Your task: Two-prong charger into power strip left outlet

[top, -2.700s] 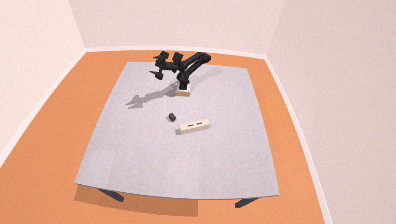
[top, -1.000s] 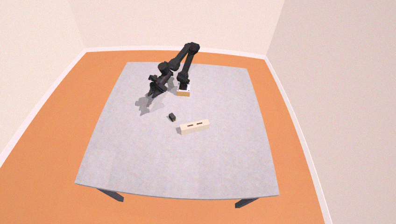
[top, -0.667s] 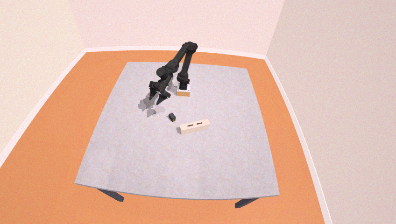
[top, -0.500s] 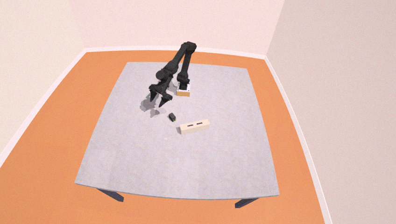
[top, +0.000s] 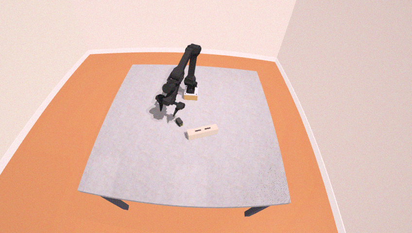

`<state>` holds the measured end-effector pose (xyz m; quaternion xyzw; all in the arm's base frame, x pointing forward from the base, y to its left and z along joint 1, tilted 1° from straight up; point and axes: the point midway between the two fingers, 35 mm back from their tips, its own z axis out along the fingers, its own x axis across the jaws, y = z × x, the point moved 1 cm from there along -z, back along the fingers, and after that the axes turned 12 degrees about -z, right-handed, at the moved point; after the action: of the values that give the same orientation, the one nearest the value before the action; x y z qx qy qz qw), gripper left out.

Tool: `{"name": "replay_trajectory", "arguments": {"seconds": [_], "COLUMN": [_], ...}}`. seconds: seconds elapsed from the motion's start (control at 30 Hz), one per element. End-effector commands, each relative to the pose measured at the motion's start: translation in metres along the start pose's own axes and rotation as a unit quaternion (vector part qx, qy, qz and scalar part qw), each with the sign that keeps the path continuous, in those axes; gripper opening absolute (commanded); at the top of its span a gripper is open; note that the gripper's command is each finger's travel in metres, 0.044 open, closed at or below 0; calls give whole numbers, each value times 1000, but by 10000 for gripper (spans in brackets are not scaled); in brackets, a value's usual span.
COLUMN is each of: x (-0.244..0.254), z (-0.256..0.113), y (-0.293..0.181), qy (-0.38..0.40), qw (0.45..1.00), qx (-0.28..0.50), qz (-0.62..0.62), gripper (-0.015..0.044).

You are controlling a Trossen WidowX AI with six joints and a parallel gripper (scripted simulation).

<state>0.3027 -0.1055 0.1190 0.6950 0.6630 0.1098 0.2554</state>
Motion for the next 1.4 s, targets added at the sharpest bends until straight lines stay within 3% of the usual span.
{"name": "replay_trajectory", "arguments": {"seconds": [0.0,0.43,0.9,1.37], "x": [9,37,68,72], "z": [5,20,27,38], "y": [-1,-16,-33,-40], "qy": [19,90,189,200], "qw": [998,957,857,844], "qx": [28,120,195,202], "qz": [-60,-250,-437,-454], "gripper": [440,440,440,440]}}
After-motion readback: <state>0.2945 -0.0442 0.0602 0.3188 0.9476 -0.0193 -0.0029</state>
